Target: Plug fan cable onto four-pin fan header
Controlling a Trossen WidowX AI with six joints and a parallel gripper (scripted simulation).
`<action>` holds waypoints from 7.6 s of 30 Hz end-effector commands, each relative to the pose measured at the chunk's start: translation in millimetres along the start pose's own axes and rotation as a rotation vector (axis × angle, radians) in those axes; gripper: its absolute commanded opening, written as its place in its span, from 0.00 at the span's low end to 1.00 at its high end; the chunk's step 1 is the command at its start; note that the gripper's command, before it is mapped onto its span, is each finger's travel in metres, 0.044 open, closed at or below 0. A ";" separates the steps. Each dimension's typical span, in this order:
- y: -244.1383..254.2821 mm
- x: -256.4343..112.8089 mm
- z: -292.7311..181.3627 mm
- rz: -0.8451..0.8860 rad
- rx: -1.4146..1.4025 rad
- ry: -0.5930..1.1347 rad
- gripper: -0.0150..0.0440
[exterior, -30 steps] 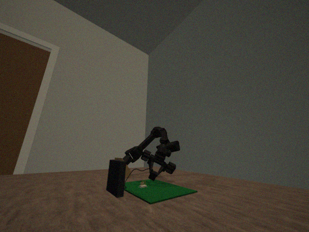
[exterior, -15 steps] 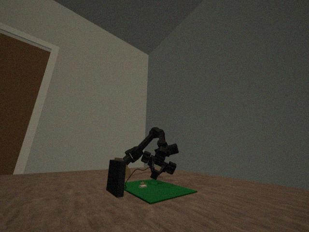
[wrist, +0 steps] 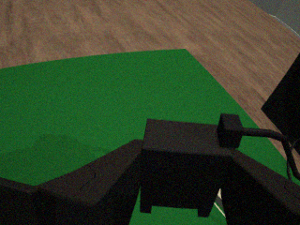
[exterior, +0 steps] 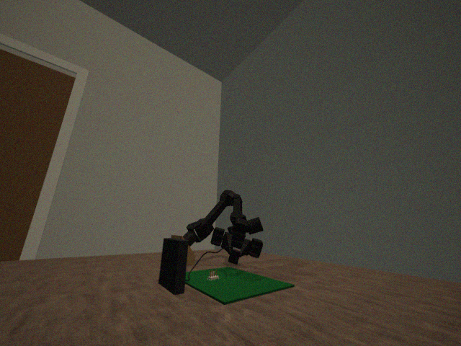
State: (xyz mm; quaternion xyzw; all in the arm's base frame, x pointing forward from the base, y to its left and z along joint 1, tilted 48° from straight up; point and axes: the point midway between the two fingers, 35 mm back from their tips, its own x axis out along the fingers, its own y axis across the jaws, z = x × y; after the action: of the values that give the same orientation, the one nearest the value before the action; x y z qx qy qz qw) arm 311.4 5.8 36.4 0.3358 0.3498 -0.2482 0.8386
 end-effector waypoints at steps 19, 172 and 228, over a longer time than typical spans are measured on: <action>0.4 -25.4 3.3 0.131 0.185 -0.228 0.25; 14.6 -4.7 -49.6 0.147 0.211 -0.246 0.25; 13.9 -61.4 -43.1 0.144 0.216 -0.242 0.60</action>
State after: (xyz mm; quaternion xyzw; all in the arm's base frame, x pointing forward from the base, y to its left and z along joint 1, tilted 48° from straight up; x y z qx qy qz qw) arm 268.7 57.8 58.9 0.4143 0.1940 -0.2617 0.8499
